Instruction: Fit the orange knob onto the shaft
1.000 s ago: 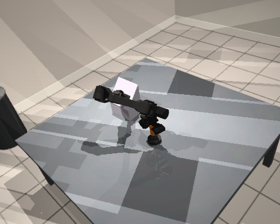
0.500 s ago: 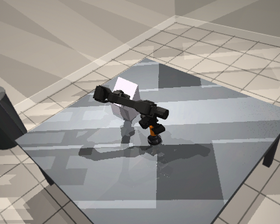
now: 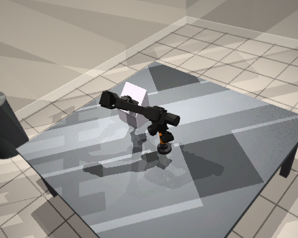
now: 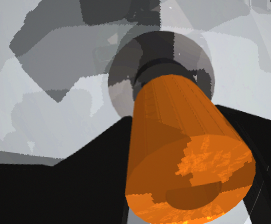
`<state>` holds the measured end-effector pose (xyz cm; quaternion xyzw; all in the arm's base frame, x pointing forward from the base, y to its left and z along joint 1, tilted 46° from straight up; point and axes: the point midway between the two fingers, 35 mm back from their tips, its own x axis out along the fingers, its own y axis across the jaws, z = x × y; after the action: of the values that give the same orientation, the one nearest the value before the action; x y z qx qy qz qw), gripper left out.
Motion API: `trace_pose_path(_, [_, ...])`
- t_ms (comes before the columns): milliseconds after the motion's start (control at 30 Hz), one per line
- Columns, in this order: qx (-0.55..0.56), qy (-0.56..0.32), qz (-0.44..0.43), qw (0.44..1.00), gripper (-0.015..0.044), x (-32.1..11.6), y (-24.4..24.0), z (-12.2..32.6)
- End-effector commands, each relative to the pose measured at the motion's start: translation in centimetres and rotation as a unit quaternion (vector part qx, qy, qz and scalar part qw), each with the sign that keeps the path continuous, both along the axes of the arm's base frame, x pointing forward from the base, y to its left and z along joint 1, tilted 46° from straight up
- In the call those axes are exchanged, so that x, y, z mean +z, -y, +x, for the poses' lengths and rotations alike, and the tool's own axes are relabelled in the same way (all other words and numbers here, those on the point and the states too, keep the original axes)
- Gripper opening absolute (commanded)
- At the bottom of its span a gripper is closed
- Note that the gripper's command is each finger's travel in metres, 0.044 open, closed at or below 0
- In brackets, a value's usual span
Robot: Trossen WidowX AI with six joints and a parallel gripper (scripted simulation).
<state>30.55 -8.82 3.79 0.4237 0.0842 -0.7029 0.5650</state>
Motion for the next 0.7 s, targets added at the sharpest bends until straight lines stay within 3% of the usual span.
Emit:
trace_pose_path(0, [-0.014,0.015,0.0,1.0,0.0,-0.11,0.14,-0.03])
trace_pose_path(667, [-0.014,0.015,0.0,1.0,0.0,-0.34,0.46,-0.07])
